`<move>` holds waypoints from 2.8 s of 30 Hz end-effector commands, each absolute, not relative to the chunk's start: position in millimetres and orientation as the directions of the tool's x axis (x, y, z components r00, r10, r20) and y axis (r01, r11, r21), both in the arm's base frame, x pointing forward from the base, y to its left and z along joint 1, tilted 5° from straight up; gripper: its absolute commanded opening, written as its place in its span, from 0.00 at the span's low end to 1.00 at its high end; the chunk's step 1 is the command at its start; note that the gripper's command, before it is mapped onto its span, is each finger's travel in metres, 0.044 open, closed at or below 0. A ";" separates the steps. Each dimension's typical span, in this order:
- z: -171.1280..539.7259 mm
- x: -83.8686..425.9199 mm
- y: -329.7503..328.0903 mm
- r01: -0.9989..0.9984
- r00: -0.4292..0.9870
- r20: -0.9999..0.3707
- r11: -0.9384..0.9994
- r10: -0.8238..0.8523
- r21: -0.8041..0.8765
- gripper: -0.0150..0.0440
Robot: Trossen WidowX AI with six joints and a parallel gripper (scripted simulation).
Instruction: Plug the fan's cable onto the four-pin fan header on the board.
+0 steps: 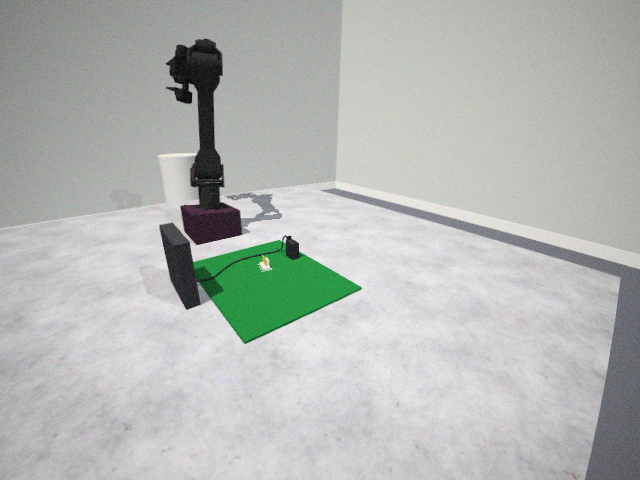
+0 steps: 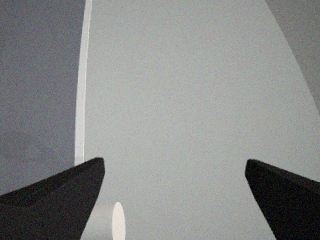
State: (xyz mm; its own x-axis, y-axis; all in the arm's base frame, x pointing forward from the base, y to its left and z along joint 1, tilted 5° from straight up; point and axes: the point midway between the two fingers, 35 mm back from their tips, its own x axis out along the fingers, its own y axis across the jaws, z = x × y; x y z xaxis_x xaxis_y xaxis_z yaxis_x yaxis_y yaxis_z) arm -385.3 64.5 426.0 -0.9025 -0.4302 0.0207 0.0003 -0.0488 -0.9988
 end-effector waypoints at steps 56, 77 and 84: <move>173.5 266.3 258.6 0.130 0.133 -0.887 -0.895 0.442 -0.427 1.00; 113.9 316.6 35.1 -0.194 0.011 -0.996 -0.977 0.083 -0.084 1.00; 31.5 315.4 41.9 -0.195 0.011 -0.996 -0.977 0.084 -0.084 1.00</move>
State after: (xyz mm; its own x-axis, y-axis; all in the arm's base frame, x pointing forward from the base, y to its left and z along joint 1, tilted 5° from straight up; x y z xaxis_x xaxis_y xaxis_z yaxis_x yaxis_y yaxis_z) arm 322.6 40.3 67.6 0.0307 0.0904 -0.9954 -0.1907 -0.9771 -0.0946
